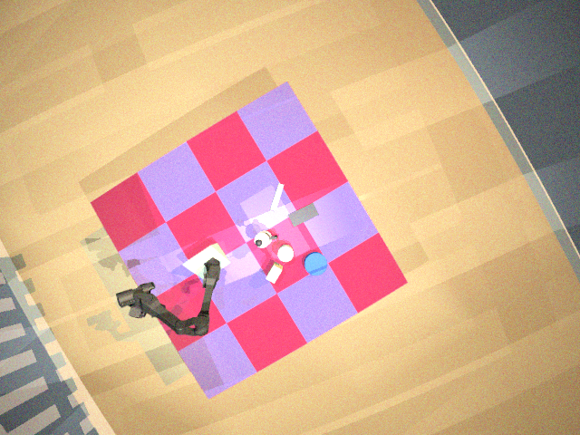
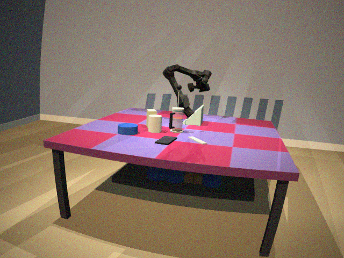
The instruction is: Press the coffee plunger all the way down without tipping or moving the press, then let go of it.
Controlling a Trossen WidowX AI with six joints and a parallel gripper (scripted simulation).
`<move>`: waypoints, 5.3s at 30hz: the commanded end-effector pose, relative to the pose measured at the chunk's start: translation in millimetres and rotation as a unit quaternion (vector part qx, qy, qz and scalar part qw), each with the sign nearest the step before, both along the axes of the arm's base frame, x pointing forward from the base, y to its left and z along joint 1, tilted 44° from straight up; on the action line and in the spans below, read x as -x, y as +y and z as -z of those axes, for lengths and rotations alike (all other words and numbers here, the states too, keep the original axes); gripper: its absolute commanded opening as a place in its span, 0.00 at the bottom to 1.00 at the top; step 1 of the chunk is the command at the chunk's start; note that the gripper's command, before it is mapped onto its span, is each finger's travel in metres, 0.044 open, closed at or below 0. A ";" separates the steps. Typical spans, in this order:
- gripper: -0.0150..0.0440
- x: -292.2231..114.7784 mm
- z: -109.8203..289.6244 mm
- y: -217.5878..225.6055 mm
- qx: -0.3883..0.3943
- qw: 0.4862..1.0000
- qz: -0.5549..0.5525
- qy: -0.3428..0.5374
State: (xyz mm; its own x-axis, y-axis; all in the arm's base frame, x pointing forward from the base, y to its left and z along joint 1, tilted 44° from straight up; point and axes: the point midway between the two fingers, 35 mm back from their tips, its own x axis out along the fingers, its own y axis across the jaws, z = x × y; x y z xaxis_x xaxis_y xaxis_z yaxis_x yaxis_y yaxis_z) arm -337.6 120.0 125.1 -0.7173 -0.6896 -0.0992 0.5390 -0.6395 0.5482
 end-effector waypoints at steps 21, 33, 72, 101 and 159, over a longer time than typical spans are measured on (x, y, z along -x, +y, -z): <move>1.00 -168.1 65.6 169.1 0.062 0.717 0.448 -0.531; 1.00 -364.9 38.7 178.5 0.120 0.283 0.652 -0.692; 1.00 -590.6 -81.7 16.8 -0.007 -0.367 0.689 -0.624; 0.78 -619.7 -74.3 -0.5 -0.010 -0.369 0.689 -0.624; 0.47 -626.3 -24.0 -40.6 -0.002 -0.367 0.691 -0.623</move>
State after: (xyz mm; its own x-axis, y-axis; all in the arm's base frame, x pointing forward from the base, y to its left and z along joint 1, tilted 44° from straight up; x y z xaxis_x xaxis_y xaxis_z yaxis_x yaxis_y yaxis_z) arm 291.4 91.4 166.4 0.8453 -0.4671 -0.2594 0.1996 0.7265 -0.6576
